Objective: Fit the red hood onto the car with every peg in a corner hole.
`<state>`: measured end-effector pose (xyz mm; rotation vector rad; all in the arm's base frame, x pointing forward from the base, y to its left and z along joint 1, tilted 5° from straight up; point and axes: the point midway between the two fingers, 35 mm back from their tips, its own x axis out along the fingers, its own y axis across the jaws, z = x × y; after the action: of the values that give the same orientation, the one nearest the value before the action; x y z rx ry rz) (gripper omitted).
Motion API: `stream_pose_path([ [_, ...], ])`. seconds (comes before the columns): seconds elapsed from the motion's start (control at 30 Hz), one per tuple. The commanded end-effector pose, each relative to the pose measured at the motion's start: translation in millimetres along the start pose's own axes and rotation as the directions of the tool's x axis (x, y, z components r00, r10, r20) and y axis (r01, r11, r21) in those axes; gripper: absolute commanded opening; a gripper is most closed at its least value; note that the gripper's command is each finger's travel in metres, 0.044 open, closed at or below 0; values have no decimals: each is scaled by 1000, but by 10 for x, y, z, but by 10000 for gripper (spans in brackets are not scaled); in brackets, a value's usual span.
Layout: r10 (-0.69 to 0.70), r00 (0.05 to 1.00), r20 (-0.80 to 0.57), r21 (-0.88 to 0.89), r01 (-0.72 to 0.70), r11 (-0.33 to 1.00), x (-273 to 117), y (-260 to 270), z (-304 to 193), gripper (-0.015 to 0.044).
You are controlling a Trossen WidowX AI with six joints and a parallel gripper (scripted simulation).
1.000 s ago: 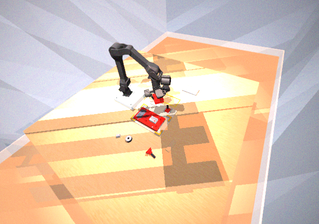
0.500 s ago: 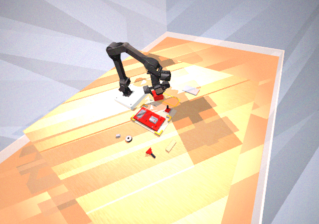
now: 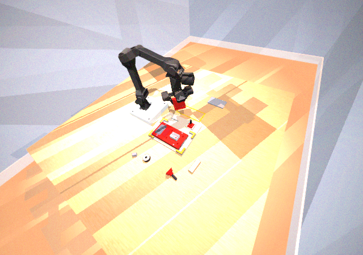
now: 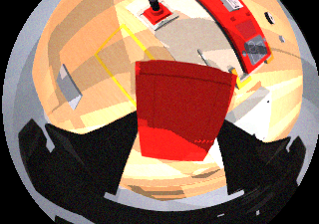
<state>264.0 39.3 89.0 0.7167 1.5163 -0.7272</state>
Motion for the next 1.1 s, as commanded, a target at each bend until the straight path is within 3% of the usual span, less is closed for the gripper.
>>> stream_pose_path([
  [0.0,3,1000,2,-4,-3,1000,-97,4,2,0],
  [1.07,-4,1000,-16,-410,-2,912,-166,-287,1222,0],
])
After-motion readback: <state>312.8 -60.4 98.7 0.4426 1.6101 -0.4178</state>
